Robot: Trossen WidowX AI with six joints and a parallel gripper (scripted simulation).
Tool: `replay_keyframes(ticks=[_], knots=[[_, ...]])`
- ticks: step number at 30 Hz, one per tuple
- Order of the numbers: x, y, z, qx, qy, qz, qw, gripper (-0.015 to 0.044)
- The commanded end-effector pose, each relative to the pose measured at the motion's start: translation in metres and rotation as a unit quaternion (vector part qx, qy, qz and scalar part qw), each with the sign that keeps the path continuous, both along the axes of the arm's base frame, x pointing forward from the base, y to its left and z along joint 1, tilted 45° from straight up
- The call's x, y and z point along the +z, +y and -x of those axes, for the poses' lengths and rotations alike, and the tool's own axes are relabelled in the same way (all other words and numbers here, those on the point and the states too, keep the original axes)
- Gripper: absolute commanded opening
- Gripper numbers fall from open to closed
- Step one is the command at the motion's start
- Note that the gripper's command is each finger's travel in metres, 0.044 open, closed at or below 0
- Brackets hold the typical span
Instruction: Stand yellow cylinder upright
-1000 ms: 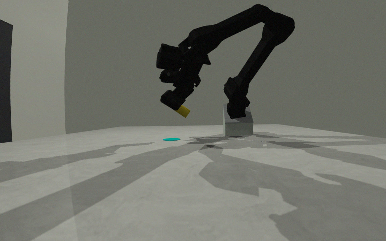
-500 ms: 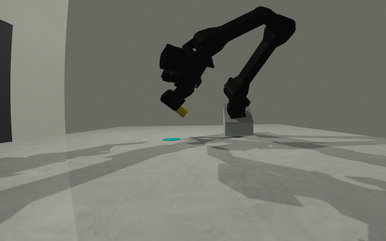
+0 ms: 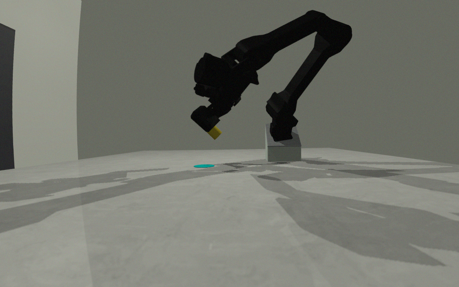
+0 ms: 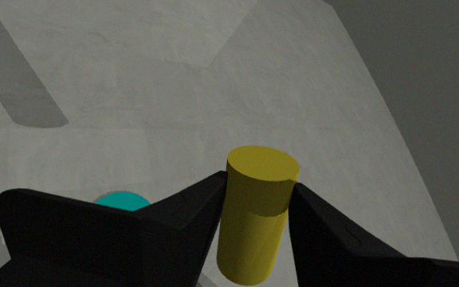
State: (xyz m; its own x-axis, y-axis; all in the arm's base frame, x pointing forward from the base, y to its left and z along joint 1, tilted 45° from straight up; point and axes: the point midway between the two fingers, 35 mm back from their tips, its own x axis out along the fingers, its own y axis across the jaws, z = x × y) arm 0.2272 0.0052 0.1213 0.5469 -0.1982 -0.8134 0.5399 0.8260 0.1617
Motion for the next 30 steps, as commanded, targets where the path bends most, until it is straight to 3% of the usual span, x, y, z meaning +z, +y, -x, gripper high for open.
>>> replay_keyframes(ticks=[1, 30], knots=[[0.0001, -0.0011, 0.0011, -0.009, -0.014, 0.004, 1.000, 0.0105], [0.0100, 0.0009, 0.0000, -0.049, -0.110, 0.008, 0.993, 0.0105]])
